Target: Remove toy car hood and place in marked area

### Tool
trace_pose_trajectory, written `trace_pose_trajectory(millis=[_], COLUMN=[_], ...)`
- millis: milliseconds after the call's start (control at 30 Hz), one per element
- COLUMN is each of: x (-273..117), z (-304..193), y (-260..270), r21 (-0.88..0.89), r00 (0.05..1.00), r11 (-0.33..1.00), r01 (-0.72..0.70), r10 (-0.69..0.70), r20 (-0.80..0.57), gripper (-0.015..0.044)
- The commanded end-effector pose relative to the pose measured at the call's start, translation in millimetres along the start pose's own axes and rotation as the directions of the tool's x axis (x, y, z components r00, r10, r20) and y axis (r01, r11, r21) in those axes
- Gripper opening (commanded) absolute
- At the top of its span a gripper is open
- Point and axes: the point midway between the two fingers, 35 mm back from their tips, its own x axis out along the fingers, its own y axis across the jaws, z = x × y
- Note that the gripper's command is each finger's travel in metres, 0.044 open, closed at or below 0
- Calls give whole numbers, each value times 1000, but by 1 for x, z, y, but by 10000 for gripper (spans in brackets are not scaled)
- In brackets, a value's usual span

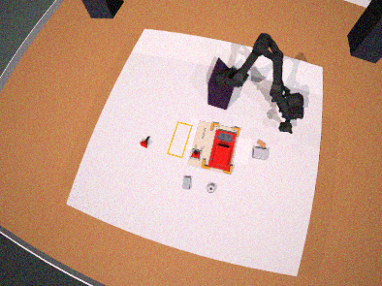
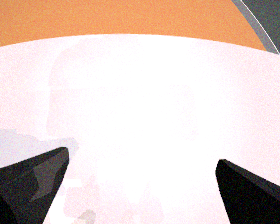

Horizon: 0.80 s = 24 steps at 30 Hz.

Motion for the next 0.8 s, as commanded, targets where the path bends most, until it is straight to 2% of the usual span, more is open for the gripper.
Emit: trace_pose_trajectory(millis=[0, 167, 367, 567, 767], x=[15, 19, 5, -25, -67], z=[-28, -62, -102, -139, -169], y=[-43, -96, -159, -212, -255], r21=[-2, 40, 135, 289, 464], r00=[985, 933, 843, 749, 690], r11=[998, 988, 955, 874, 716], r01=[68, 150, 263, 390, 521], r10=[-68, -129, -159, -118, -32], r20=[-159, -335, -514, -652, -723], gripper=[440, 440, 440, 440, 440])
